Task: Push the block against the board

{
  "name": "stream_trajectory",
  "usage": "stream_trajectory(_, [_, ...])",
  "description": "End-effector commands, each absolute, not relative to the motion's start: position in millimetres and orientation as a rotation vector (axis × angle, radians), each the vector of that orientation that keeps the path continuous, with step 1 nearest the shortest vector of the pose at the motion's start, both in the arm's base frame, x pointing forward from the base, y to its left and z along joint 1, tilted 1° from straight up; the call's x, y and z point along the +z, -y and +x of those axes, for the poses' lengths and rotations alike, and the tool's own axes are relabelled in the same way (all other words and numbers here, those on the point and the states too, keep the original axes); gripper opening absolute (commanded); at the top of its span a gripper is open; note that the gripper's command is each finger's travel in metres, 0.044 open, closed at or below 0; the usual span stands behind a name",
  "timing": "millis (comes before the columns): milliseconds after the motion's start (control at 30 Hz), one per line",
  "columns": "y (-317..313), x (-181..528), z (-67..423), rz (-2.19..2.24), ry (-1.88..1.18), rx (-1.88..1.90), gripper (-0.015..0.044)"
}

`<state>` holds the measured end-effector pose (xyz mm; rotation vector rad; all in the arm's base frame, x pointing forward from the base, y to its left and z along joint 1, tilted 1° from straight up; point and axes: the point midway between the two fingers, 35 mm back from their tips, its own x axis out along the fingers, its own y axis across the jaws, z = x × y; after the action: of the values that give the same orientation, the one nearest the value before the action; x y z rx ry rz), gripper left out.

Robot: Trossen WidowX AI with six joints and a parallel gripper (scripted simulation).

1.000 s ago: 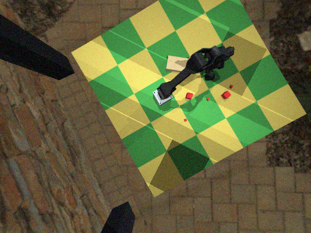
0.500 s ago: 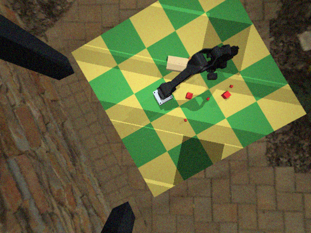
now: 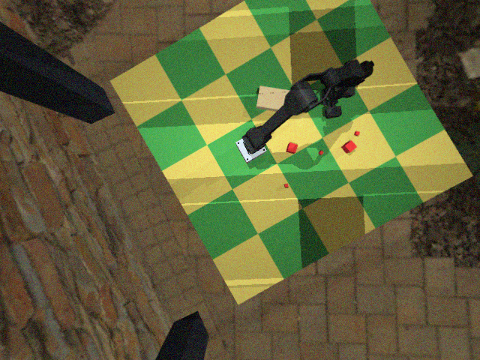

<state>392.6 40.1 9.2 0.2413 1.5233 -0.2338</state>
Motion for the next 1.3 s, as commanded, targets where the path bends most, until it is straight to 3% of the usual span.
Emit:
stream_trajectory(0, [-55,10,392,0.137,-1.524,-0.137,0.0000])
stream_trajectory(1267, [-175,13,360,-0.743,-1.415,0.753,0.0000])
